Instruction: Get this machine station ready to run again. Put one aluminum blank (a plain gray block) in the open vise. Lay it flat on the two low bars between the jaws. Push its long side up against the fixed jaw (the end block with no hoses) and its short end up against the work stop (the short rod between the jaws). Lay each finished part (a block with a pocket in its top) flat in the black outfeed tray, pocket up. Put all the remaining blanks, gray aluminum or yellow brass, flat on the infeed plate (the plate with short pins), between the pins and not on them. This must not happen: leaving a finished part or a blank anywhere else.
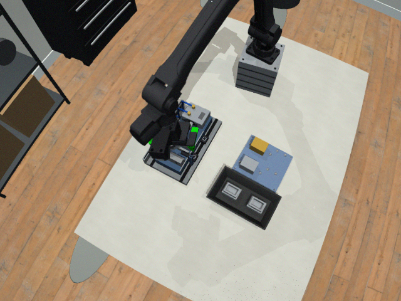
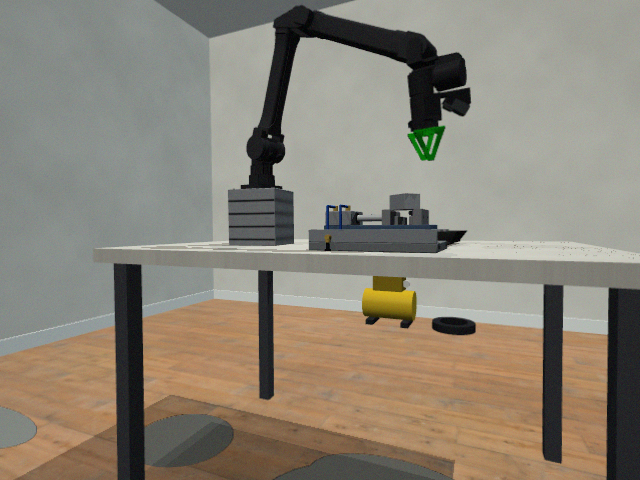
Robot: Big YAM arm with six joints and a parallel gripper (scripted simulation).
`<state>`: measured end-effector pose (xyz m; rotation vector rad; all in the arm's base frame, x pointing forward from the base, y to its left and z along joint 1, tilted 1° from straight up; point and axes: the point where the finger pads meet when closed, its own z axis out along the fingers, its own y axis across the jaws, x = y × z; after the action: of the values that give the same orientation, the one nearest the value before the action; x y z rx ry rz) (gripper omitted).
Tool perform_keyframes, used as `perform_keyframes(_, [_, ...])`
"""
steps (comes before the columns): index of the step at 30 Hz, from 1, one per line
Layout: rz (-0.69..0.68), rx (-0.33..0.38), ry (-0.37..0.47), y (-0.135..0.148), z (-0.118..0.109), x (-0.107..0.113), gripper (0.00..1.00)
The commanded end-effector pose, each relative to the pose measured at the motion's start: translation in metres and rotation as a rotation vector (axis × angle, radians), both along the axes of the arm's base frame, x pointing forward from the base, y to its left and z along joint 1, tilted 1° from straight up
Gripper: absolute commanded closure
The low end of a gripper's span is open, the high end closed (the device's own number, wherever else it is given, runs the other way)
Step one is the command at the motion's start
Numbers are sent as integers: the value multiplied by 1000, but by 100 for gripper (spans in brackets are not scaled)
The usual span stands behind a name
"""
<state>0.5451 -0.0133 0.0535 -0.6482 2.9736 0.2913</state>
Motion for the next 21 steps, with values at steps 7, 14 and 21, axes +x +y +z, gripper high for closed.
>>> perform_keyframes(7, [-366, -47, 68, -27, -18, -9, 0])
perform_keyframes(14, [-626, -101, 109, -47, -30, -19, 0])
perform_keyframes(21, [-831, -143, 130, -63, -40, -27, 0])
